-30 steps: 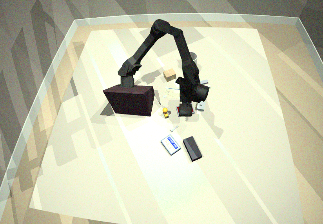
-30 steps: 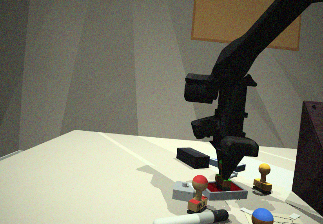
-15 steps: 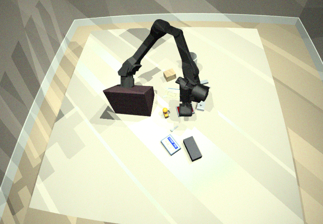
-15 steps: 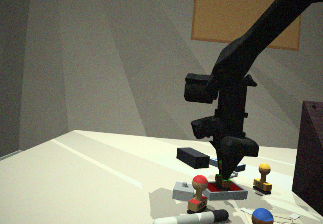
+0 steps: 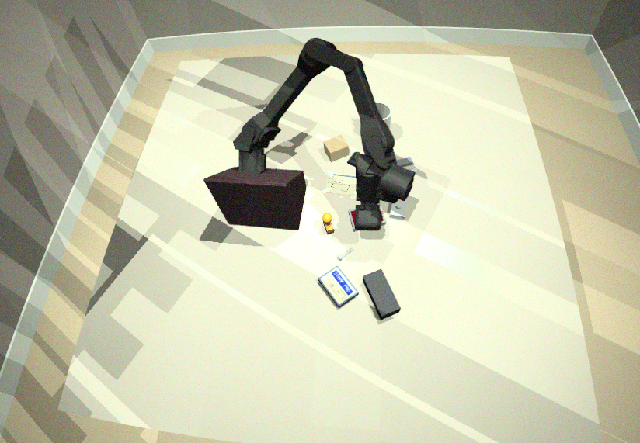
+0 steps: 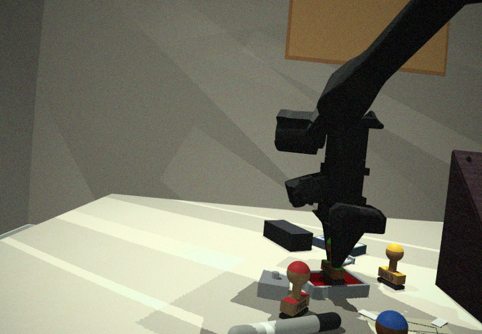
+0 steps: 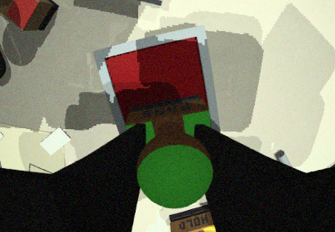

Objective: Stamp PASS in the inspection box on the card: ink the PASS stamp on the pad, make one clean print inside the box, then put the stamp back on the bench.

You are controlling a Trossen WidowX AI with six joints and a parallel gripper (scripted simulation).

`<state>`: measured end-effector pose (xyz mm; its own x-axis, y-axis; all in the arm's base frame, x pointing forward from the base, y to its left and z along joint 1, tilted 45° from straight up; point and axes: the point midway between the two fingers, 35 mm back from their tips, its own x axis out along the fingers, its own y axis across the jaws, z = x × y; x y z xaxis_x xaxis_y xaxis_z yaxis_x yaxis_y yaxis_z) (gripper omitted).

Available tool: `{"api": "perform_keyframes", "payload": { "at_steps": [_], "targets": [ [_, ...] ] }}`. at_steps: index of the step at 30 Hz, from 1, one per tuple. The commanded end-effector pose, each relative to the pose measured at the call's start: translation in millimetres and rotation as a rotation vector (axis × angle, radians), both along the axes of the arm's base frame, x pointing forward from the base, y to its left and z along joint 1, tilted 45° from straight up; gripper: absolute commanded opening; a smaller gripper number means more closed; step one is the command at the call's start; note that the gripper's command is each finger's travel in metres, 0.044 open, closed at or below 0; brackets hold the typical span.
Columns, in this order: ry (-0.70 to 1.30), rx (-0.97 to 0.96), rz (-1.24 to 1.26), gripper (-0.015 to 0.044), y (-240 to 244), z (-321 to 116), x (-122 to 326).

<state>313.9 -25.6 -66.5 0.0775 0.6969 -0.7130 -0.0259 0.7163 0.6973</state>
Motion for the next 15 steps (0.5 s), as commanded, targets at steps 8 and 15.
{"api": "perform_keyframes", "payload": {
  "at_steps": [8,15],
  "targets": [
    [-0.003,0.005,0.0,0.0,1.8,-0.1,1.1],
    [-0.003,0.005,0.0,0.0,-0.5,2.1,0.9]
  ]
}}
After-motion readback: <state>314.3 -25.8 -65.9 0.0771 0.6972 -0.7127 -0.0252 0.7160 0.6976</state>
